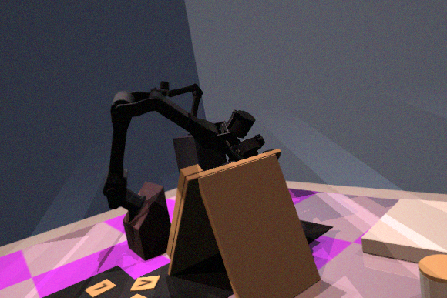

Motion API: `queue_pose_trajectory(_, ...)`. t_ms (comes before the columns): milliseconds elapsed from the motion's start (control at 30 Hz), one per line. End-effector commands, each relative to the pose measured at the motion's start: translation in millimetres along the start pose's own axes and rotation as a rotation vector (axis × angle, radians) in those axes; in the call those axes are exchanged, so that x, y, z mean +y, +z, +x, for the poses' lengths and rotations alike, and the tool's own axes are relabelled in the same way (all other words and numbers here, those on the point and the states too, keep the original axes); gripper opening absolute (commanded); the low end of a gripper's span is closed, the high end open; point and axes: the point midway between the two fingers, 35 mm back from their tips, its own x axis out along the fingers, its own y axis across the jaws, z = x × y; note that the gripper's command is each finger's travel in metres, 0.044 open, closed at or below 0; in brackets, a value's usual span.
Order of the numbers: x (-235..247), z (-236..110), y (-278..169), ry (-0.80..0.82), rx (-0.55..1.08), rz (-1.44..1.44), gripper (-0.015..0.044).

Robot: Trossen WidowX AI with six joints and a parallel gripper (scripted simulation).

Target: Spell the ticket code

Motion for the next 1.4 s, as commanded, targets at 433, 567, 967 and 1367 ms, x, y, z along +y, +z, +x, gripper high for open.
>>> queue_pose_trajectory(433,-9,0,-1,0.002,0.003,-0.007,0.0000)
queue_pose_trajectory(567,-11,0,-1,0.002,0.003,-0.008,0.0000)
queue_pose_trajectory(967,-18,0,-2,0.002,0.003,-0.008,0.0000)
queue_pose_trajectory(1367,-24,0,-2,0.001,0.003,-0.008,0.0000)
